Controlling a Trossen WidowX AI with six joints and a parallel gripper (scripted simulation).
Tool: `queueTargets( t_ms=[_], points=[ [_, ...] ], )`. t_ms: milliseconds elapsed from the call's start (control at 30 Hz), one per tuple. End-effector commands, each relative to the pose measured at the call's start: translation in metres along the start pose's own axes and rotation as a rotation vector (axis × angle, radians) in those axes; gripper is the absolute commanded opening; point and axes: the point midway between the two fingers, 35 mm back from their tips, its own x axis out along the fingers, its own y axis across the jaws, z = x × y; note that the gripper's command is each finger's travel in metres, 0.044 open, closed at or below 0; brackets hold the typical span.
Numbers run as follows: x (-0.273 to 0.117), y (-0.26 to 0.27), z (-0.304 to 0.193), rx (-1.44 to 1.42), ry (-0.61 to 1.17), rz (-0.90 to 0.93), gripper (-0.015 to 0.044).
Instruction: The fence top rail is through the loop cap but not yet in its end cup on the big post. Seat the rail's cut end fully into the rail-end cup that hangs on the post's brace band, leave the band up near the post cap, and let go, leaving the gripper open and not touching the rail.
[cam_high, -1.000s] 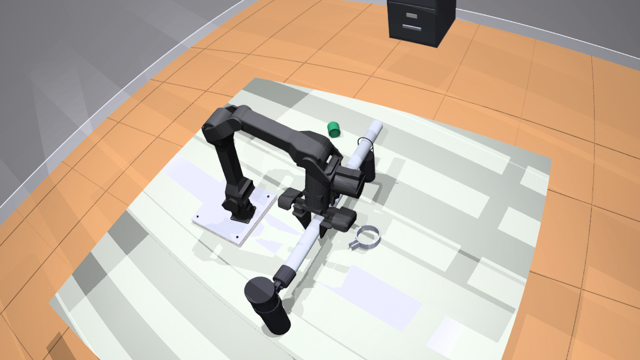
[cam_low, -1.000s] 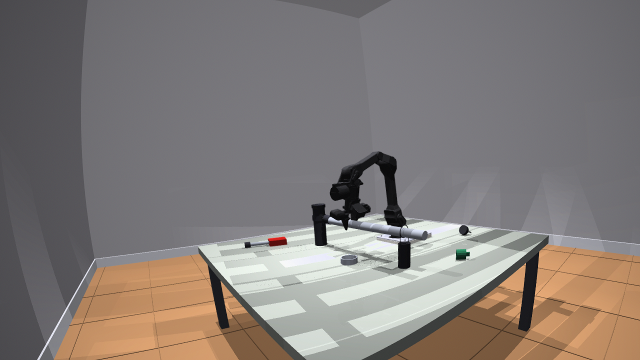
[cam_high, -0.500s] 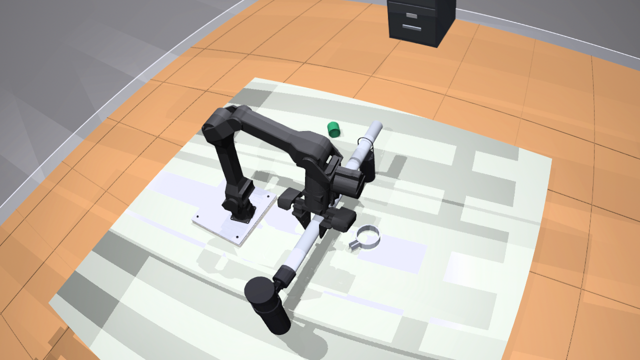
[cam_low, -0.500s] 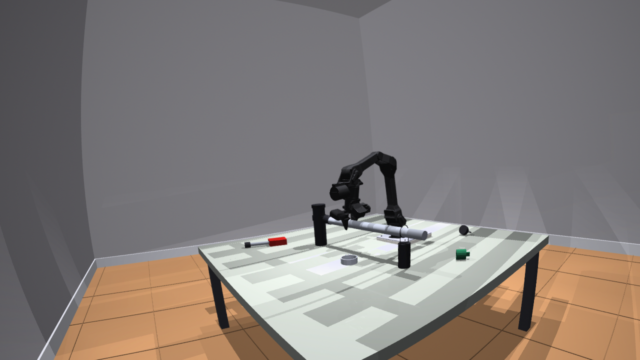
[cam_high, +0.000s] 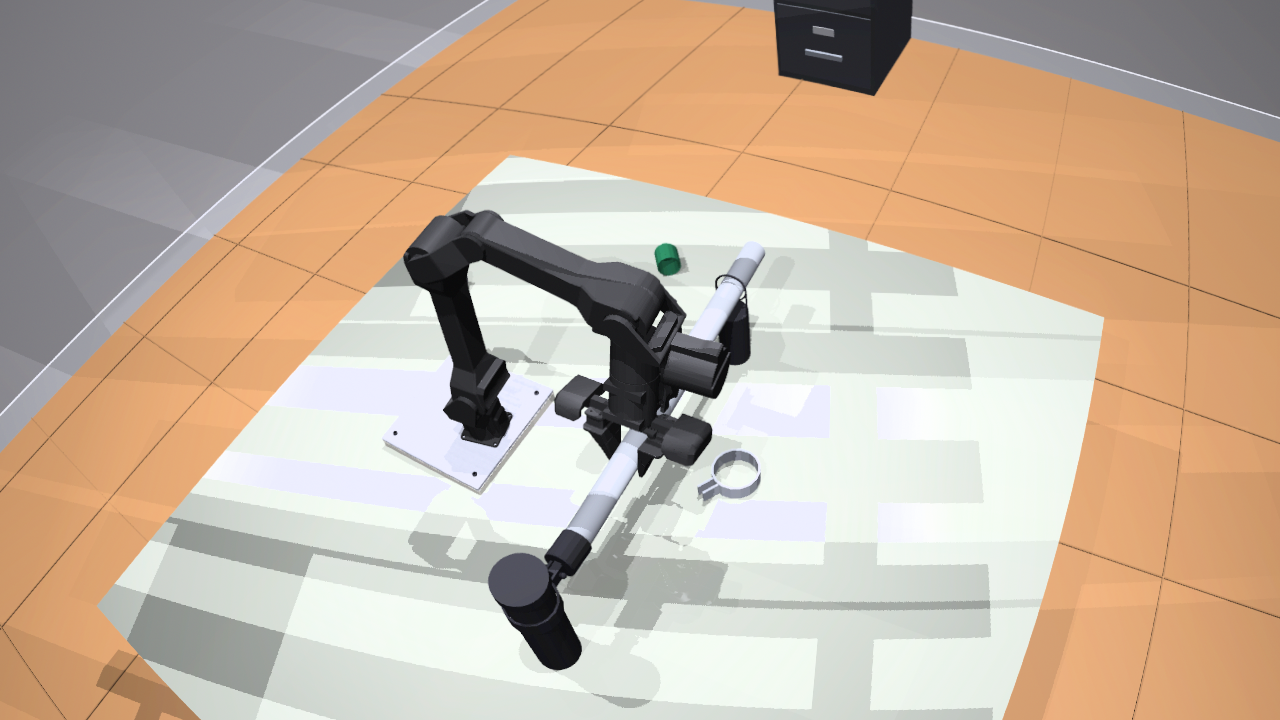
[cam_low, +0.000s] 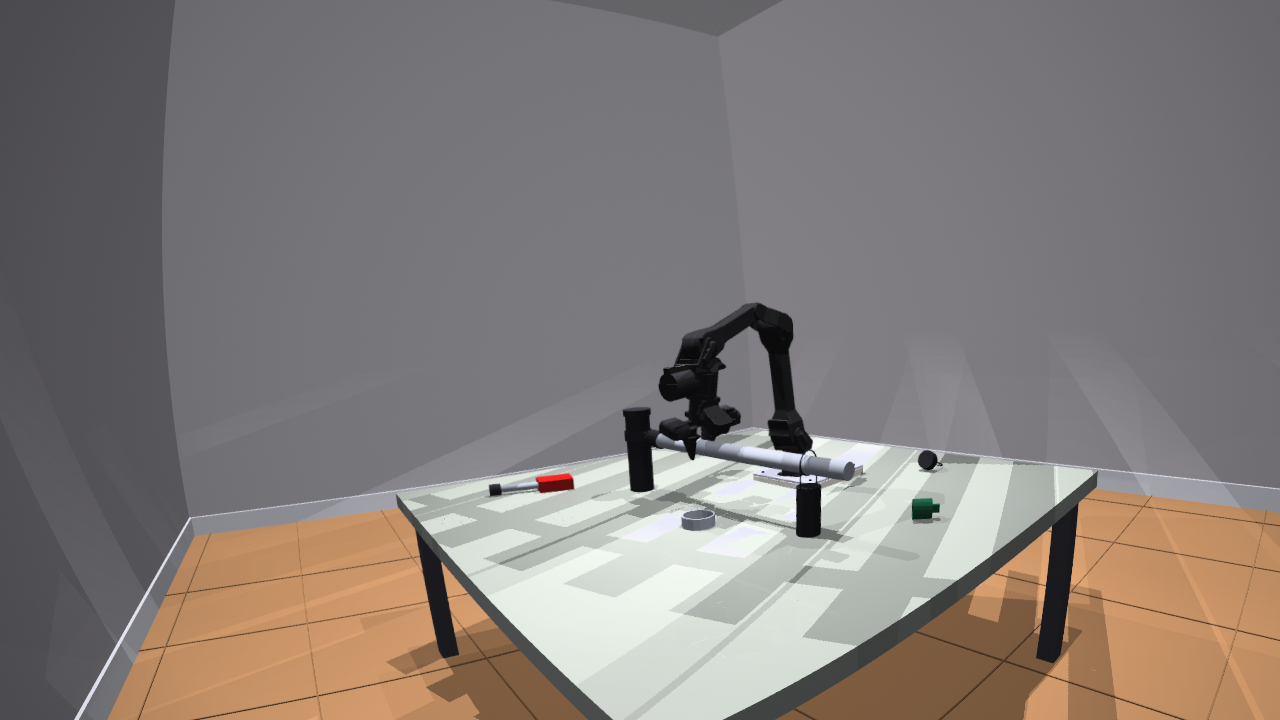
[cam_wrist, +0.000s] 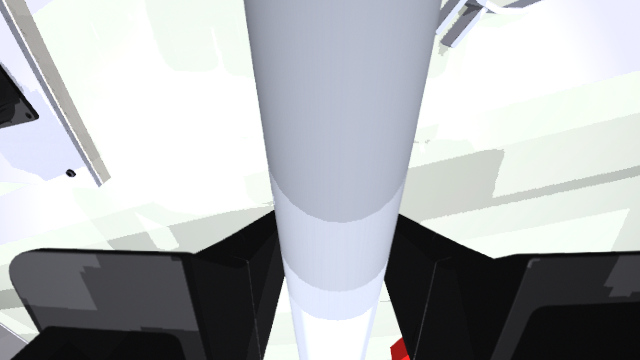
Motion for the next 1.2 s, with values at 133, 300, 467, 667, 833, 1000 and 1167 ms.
queueTargets(
  t_ms=[133, 300, 467, 667, 833, 1000, 1167],
  points=[
    [0.0, 0.0, 0.0, 0.0, 0.0, 0.0, 0.0],
    [0.0, 0.0, -0.001, 0.0, 0.0, 0.0, 0.0],
    [0.001, 0.0, -0.004, 0.0, 0.0, 0.0, 0.0],
    [0.001, 0.0, -0.007, 0.0, 0.001, 0.0, 0.0],
    [0.002, -0.001, -0.009, 0.0, 0.001, 0.0, 0.0],
    [0.002, -0.001, -0.012, 0.0, 0.001, 0.0, 0.0],
    [0.002, -0.001, -0.014, 0.0, 0.001, 0.0, 0.0]
  ],
)
